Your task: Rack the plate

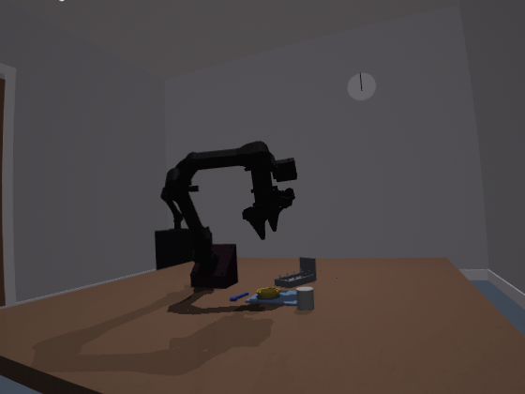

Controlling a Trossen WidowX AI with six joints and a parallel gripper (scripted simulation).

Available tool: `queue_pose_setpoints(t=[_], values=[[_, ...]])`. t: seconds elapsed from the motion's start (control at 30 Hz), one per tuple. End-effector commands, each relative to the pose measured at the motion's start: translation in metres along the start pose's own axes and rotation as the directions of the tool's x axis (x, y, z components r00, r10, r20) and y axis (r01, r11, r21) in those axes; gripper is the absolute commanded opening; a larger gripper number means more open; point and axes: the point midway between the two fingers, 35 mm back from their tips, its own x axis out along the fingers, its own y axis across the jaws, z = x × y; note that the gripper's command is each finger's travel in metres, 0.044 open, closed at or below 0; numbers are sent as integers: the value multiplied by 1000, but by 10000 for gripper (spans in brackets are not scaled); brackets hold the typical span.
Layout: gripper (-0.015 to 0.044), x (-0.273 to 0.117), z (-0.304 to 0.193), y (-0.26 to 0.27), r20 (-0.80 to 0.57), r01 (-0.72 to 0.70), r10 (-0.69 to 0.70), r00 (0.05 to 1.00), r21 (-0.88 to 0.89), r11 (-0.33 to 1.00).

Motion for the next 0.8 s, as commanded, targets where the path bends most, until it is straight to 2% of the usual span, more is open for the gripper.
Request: queue_pose_setpoints(t=[0.0,0.13,0.4,0.77], values=[[400,0,-4,-15,3,59,-59,998,-31,998],[400,9,-1,-16,7,69,-69,998,-30,997],[400,107,4,-39,21,208,-207,978,-22,978],[400,121,4,-41,19,207,-206,978,-22,978]])
